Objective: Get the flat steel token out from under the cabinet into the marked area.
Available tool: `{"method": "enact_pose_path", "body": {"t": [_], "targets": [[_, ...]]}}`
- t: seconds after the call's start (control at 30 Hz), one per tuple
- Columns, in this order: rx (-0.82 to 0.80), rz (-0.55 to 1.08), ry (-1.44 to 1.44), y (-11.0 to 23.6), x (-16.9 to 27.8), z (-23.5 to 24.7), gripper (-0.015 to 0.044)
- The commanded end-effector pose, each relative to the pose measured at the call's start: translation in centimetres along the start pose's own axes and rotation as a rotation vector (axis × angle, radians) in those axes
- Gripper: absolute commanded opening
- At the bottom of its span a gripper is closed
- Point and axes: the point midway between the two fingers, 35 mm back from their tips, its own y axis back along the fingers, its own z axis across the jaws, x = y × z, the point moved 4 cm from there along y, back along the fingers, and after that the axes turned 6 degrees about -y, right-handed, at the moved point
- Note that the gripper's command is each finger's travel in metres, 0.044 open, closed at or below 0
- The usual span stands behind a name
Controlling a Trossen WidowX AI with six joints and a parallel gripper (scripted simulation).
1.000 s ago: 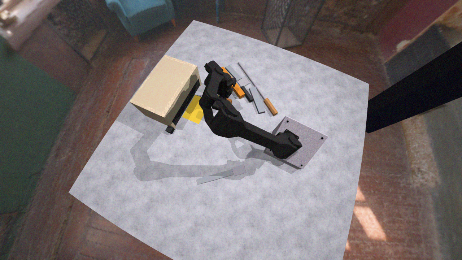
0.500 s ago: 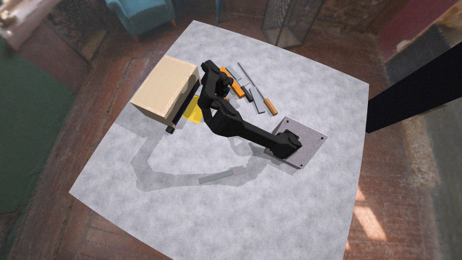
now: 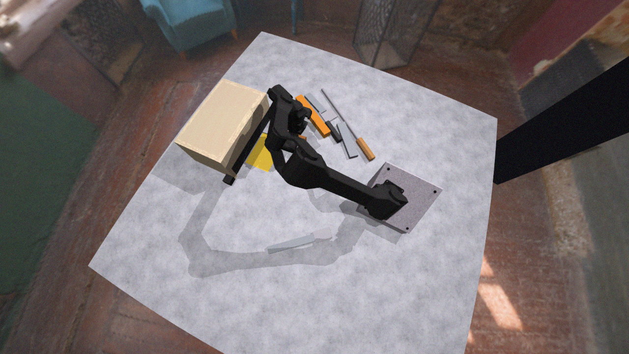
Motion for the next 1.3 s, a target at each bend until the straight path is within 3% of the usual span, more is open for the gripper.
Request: {"method": "enact_pose_path", "body": {"t": [0.0, 1.27], "targets": [[-0.001, -0.003, -0.003, 0.0, -0.6, -0.1, 0.0], [-0.001, -0.004, -0.002, -0.2, -3.0, 0.4, 0.0]]}}
